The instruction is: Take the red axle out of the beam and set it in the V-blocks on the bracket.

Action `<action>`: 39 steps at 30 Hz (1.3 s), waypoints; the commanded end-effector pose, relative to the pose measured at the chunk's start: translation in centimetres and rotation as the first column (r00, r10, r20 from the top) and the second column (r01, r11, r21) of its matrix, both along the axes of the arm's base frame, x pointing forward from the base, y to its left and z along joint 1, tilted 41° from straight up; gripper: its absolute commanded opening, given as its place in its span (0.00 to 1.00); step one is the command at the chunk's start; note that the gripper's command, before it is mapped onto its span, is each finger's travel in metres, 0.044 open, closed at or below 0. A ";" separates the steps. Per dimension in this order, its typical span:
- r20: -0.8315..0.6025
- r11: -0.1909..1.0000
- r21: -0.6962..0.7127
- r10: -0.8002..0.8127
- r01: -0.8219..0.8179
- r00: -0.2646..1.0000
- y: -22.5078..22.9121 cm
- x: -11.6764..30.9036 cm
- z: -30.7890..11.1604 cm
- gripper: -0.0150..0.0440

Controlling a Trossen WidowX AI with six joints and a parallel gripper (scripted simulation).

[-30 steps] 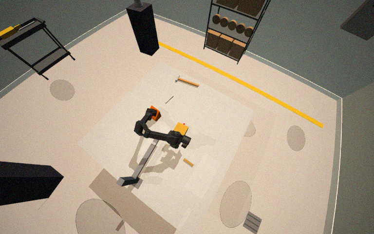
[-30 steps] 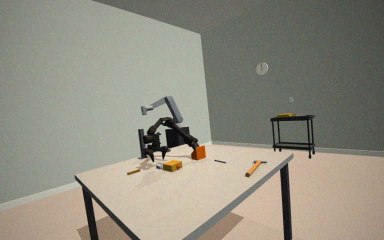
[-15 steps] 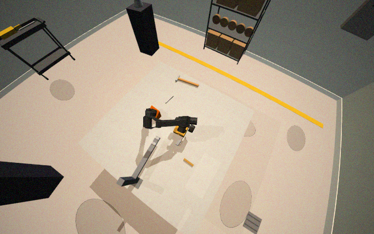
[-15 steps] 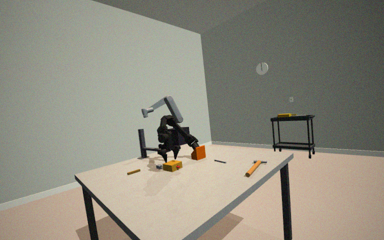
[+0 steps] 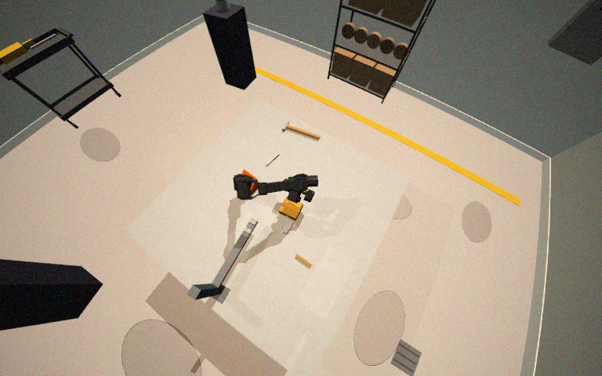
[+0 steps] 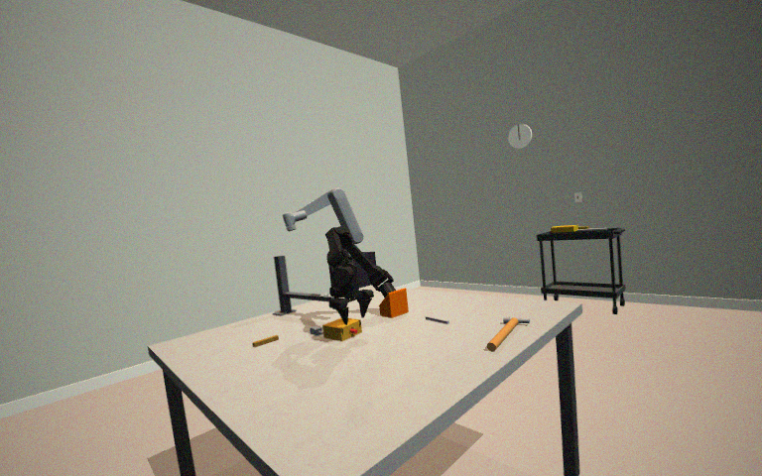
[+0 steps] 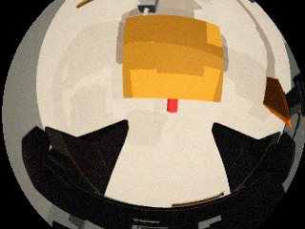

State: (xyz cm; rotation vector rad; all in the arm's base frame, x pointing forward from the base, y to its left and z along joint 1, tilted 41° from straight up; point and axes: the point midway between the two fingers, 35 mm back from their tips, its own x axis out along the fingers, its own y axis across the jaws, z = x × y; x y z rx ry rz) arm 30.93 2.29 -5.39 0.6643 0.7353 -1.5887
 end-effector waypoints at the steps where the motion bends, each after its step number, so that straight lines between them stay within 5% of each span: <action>1: -0.003 1.000 0.001 -0.003 0.003 1.000 -0.3 -0.3 -0.7 1.00; 29: -0.003 1.000 -0.002 -0.003 0.003 1.000 -2.8 -0.9 -3.5 1.00; 39: -0.002 1.000 0.002 -0.010 0.010 1.000 -2.7 -0.9 -3.4 0.56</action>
